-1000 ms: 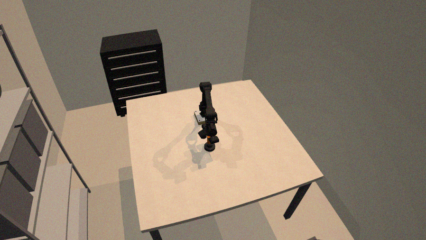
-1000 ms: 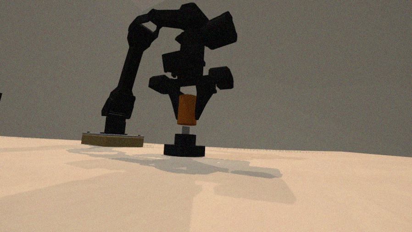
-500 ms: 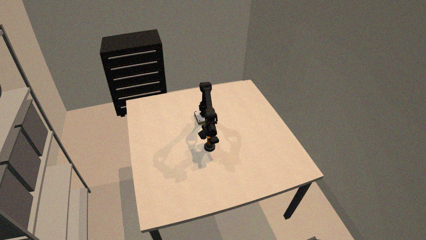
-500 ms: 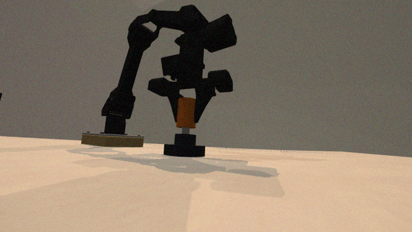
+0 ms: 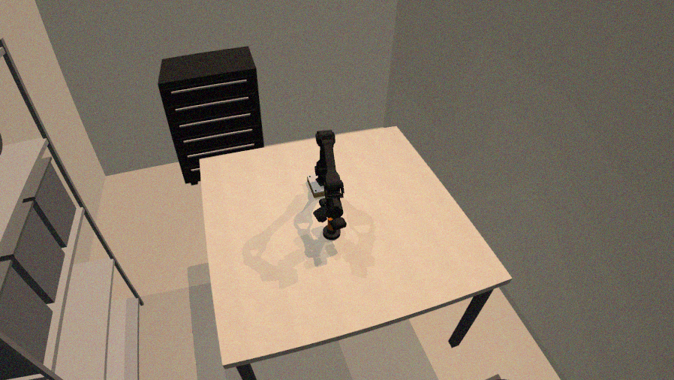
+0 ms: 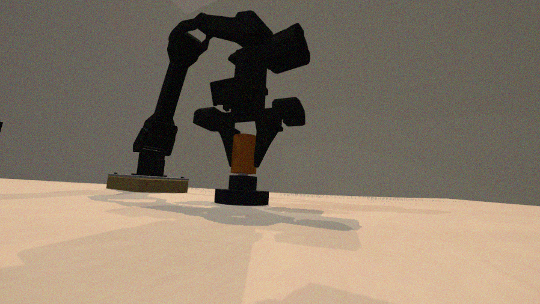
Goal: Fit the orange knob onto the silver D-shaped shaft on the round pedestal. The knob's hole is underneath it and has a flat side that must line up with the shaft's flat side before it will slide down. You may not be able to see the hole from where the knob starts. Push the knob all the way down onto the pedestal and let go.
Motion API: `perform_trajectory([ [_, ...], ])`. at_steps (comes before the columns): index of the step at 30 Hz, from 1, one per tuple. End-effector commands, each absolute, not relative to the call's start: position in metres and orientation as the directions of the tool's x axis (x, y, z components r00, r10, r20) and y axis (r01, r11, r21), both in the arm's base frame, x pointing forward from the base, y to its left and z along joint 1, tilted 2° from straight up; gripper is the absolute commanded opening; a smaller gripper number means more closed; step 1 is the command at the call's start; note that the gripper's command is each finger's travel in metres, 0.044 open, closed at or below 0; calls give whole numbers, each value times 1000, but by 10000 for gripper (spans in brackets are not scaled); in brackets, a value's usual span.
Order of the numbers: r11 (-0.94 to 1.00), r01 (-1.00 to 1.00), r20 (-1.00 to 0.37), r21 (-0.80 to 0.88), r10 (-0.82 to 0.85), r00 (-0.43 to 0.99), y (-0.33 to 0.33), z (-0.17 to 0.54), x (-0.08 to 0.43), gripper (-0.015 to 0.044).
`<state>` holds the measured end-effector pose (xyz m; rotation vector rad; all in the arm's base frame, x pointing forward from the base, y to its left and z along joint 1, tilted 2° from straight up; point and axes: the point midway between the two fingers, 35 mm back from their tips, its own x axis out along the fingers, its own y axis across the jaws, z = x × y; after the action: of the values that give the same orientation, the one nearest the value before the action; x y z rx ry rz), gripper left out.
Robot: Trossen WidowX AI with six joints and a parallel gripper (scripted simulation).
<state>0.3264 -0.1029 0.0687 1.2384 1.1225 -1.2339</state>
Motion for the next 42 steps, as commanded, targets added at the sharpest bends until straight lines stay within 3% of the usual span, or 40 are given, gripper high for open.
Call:
perform_trajectory([
  [1, -51, 998, -998, 43, -37, 42, -102, 65, 326, 0],
  [12, -52, 998, -998, 44, -41, 42, -103, 65, 326, 0],
  [29, -52, 998, -998, 44, -41, 42, -103, 65, 326, 440],
  [36, -52, 998, -998, 44, -41, 42, -103, 67, 327, 440],
  [42, -52, 998, -998, 44, -41, 42, -101, 140, 326, 440],
])
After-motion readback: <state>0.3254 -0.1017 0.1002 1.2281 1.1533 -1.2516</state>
